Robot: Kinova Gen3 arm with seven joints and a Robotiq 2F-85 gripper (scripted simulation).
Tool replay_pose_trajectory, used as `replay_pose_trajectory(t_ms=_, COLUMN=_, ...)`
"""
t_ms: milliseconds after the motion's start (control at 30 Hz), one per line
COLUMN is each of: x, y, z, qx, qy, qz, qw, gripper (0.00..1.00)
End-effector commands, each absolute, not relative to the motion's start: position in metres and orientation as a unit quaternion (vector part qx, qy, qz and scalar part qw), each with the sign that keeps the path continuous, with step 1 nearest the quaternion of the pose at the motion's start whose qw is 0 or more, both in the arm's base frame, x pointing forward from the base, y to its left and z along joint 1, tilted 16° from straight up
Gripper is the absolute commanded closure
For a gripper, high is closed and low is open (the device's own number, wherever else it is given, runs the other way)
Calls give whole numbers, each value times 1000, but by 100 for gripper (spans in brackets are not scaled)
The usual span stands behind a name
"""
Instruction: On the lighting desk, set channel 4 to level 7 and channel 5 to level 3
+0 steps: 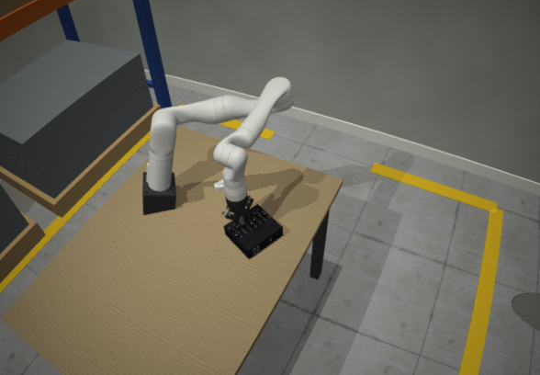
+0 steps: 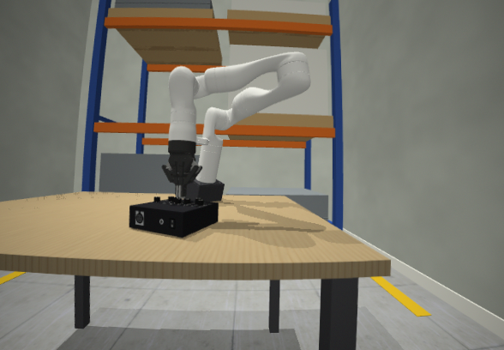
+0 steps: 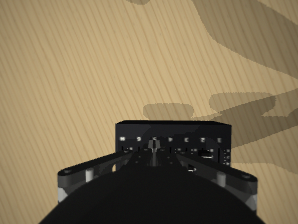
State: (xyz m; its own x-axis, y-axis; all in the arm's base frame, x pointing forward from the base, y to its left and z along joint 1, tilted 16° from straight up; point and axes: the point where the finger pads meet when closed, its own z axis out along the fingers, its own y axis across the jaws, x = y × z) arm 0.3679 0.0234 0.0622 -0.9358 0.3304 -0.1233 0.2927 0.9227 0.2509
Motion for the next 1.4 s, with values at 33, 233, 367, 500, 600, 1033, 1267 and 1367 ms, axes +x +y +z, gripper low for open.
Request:
replay_pose_trajectory(t_ms=33, x=366, y=24, z=62, qx=160, qy=977, qz=115, qw=82, gripper=100)
replay_pose_trajectory(t_ms=233, x=365, y=25, z=62, qx=160, qy=977, qz=115, qw=82, gripper=100)
replay_pose_trajectory(t_ms=367, x=365, y=25, z=63, qx=160, qy=977, qz=115, qw=82, gripper=100)
replay_pose_trajectory(t_ms=500, x=364, y=23, z=68, qx=160, qy=977, qz=115, qw=82, gripper=100)
replay_pose_trajectory(t_ms=600, x=363, y=22, z=76, qx=160, qy=977, qz=115, qw=82, gripper=100)
replay_pose_trajectory(t_ms=1033, x=358, y=17, z=100, qx=160, qy=977, qz=115, qw=82, gripper=100)
replay_pose_trajectory(t_ms=1267, x=357, y=17, z=101, qx=160, qy=977, qz=115, qw=82, gripper=100)
replay_pose_trajectory(t_ms=1367, x=357, y=17, z=101, qx=160, qy=977, qz=115, qw=82, gripper=100)
